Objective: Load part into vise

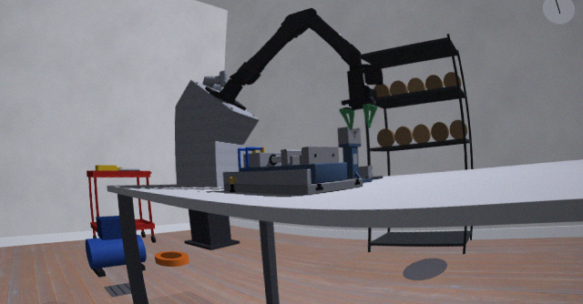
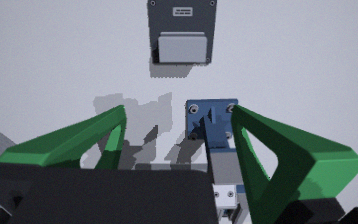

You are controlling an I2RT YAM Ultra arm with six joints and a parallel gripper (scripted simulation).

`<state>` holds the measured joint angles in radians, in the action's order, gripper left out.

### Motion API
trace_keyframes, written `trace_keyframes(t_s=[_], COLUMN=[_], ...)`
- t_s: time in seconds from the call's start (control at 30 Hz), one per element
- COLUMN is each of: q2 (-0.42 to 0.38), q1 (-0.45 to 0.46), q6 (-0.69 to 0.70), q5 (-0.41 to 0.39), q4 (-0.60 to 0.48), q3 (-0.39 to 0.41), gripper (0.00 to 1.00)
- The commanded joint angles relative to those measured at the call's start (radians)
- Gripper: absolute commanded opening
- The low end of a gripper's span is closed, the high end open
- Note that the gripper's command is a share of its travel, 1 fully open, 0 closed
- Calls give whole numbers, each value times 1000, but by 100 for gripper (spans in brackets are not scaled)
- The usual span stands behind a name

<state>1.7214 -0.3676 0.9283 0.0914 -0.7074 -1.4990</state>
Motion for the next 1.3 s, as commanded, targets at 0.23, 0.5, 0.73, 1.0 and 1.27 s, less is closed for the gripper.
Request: trace_keyframes(t_s=[0.23, 0.5, 0.73, 1.0, 1.27], q2=[50, 100, 133, 187, 233], q1=[11, 17, 22, 26, 28], q6=[12, 16, 18, 21, 24], q5=[-13, -16, -17, -20, -22], q4=[74, 126, 157, 203, 238], q3=[2, 6, -15, -27, -38], gripper=[81, 81, 81, 81, 81])
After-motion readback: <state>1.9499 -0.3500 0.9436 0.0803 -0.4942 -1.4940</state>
